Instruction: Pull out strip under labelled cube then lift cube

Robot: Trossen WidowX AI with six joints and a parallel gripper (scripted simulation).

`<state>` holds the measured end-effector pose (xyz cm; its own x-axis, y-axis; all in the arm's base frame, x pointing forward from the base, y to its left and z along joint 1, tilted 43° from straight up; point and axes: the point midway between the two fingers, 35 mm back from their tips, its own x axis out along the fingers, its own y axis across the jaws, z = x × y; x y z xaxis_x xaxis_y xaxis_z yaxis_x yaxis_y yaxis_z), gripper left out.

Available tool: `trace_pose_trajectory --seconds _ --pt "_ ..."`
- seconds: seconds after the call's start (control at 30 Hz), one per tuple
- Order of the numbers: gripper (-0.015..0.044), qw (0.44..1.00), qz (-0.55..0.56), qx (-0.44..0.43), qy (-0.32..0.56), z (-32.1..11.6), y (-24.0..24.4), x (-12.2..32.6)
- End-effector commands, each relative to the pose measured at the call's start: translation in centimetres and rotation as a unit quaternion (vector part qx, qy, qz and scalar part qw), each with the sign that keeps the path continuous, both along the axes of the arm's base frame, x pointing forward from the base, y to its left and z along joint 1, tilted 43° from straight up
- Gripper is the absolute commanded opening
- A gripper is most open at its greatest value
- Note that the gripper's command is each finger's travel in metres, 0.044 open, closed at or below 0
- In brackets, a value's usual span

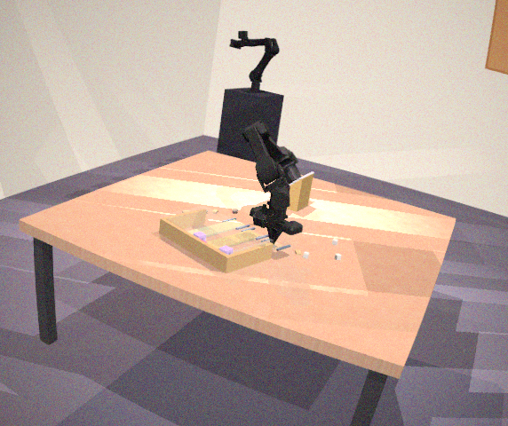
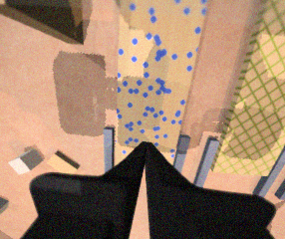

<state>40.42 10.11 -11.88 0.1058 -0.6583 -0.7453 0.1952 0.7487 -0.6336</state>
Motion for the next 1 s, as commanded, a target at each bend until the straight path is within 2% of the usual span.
trace_pose_trajectory --seconds 0.0,0.63,0.97 --pt "0.0000 1.000 0.002 0.000 -0.001 -0.1 0.0 0.1" --pt "0.0000 1.000 0.002 -0.001 -0.001 -0.2 -0.1 0.1" --pt "0.0000 1.000 0.002 0.000 0.000 -0.6 0.0 -1.3"
